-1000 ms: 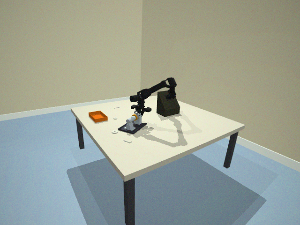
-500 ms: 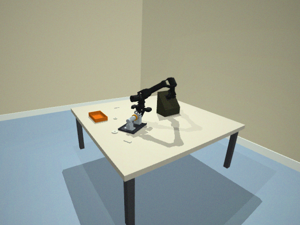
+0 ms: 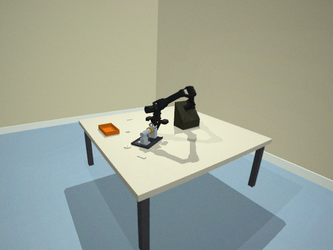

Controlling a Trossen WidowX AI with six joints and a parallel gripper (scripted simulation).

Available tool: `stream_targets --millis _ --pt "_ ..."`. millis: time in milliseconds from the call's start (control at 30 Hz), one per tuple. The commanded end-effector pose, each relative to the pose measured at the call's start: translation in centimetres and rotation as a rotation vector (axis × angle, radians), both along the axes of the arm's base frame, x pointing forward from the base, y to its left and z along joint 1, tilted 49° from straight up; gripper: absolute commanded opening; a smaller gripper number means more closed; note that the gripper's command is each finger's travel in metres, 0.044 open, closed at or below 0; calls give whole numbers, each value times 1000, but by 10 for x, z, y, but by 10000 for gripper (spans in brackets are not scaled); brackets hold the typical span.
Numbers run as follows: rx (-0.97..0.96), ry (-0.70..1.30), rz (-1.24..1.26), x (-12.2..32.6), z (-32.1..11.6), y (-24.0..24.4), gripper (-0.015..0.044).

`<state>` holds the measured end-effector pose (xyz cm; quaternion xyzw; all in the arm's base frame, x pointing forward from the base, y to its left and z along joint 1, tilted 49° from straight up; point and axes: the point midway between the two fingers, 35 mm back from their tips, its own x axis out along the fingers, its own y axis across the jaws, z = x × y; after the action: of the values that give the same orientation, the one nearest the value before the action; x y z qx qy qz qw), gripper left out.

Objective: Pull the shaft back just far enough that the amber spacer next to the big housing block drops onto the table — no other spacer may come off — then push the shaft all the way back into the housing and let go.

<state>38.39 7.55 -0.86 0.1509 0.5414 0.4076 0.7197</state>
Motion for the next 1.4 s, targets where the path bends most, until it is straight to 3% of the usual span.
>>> stream_targets --millis 0,1367 --pt "-3 0 3 -2 0 0 0" --pt "-3 0 3 -6 -1 -1 0"
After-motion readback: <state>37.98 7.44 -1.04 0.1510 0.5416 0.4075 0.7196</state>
